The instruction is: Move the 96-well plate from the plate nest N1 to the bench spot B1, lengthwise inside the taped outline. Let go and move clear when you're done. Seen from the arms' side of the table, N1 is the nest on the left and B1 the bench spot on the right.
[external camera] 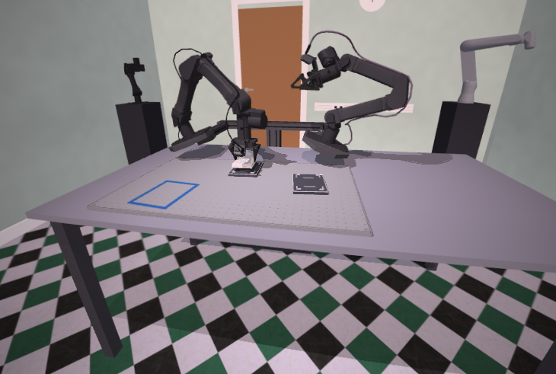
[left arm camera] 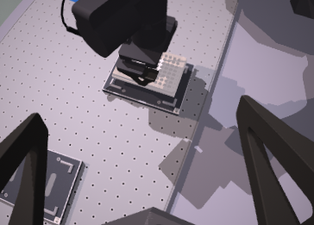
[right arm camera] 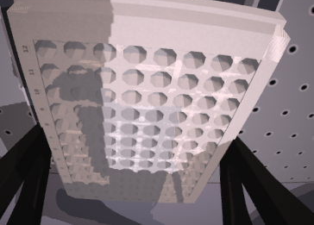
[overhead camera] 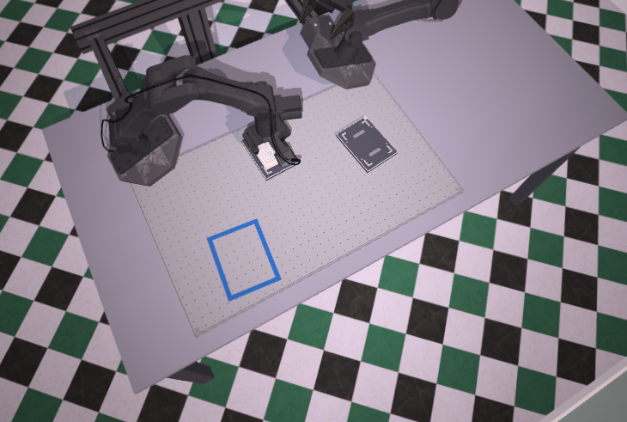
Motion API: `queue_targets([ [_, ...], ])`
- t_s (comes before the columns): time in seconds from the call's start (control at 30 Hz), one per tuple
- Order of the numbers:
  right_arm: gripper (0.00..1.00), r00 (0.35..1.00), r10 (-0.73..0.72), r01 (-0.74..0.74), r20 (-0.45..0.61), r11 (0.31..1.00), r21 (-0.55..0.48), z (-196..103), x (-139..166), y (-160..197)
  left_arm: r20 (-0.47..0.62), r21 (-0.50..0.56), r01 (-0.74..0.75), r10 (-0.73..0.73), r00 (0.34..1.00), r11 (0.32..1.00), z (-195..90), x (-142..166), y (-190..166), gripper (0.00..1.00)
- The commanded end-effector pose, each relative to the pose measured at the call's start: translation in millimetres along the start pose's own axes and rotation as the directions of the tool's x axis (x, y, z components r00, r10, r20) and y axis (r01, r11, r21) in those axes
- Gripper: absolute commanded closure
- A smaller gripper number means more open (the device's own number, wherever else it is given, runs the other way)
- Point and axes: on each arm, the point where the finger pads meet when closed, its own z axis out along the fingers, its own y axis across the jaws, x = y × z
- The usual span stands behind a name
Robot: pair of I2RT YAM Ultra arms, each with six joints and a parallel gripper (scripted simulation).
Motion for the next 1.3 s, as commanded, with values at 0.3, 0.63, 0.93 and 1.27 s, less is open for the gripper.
queue_targets([
  [0.3, 0.21, 0.996, -0.078, 0.079, 0.049, 0.997, -0.021, -24, -27, -11, 0.054, 0.042, 0.039, -0.041, 0.998, 0.998, 11, -21, -19, 0.00],
  [0.63, 0.21, 0.993, -0.111, 0.111, 0.033, 0.994, -0.002, -28, -134, -106, 0.268, 0.089, 0.156, -0.174, 0.948, 0.984, 85, -110, -42, 0.00],
  [0.93, 0.21, 0.996, -0.084, 0.084, 0.018, 0.996, -0.003, -27, -189, -158, 0.393, 0.029, 0.178, -0.175, 0.903, 0.984, 143, -140, -11, 0.00],
  [1.27, 0.21, 0.999, -0.037, 0.037, -0.001, 0.999, 0.003, -20, -237, -207, 0.474, -0.106, 0.162, -0.093, 0.876, 0.981, 221, -126, 51, 0.00],
])
